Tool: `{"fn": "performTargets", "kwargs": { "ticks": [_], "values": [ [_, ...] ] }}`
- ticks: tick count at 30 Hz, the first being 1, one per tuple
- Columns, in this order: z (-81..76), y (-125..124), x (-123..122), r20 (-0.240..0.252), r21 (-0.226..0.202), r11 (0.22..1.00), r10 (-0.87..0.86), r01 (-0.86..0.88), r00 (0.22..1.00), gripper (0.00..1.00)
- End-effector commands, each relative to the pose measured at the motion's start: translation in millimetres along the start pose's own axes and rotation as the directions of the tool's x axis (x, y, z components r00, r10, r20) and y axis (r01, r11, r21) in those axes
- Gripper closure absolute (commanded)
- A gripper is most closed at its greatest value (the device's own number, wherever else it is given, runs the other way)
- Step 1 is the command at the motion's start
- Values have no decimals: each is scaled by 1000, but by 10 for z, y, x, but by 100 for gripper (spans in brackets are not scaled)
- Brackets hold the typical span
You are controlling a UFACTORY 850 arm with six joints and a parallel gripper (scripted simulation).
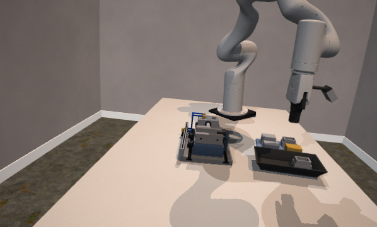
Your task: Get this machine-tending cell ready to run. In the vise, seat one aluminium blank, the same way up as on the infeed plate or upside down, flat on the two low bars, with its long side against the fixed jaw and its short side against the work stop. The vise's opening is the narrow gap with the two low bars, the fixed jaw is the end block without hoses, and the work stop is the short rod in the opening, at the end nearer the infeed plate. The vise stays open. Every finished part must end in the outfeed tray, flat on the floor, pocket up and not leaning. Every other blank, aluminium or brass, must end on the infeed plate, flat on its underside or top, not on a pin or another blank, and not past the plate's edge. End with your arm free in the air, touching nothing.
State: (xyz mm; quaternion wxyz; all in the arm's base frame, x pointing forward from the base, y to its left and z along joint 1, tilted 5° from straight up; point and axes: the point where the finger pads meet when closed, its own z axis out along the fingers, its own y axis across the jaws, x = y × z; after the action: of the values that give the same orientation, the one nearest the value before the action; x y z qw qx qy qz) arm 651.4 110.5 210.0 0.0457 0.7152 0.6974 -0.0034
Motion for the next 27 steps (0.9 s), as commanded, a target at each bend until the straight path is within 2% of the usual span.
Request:
{"fn": "performTargets", "kwargs": {
  "ticks": [1,11,27],
  "values": [
    [17,13,1,0,-2,1000,0,0,1000,100],
    [114,16,2,0,-2,1000,0,0,1000,100],
    [401,25,4,0,-2,1000,0,0,1000,100]
  ]
}}
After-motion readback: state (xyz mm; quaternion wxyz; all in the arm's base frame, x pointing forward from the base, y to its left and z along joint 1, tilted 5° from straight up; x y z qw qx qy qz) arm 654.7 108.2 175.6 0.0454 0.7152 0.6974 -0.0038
